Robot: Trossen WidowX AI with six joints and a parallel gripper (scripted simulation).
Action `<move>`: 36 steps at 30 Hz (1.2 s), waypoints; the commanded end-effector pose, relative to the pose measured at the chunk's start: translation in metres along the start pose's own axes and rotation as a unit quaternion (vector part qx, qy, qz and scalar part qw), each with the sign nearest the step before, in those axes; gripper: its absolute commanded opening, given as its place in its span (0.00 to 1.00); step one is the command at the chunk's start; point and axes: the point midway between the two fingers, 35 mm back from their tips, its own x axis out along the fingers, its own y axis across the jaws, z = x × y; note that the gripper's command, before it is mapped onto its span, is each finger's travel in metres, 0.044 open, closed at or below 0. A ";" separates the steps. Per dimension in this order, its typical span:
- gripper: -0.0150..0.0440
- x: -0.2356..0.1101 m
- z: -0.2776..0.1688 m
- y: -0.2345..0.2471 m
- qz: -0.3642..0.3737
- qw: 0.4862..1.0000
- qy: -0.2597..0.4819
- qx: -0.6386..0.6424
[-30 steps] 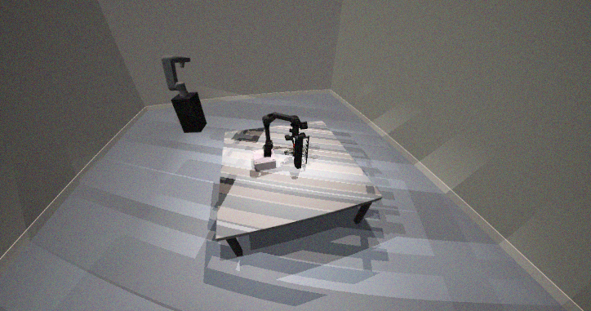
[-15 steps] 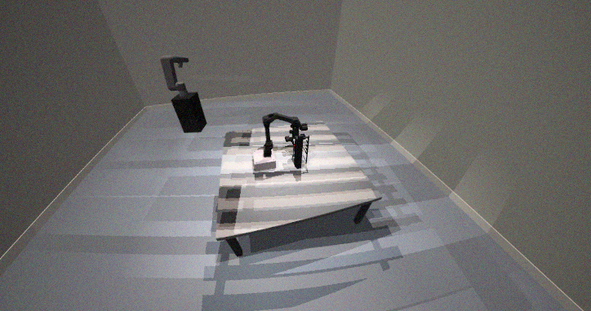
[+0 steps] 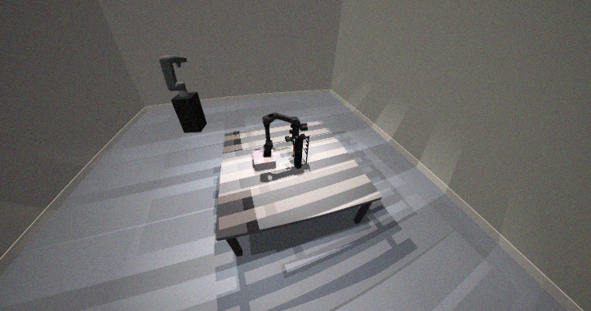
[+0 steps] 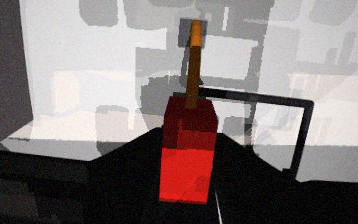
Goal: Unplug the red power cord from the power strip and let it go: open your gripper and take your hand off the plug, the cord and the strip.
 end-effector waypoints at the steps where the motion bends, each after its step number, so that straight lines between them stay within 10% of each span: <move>1: 0.25 0.000 0.004 -0.001 0.000 1.000 -0.001 0.001; 25: 0.25 0.000 0.043 -0.001 0.000 1.000 -0.003 -0.001; 36: 0.74 0.000 0.032 -0.001 0.000 1.000 -0.003 -0.002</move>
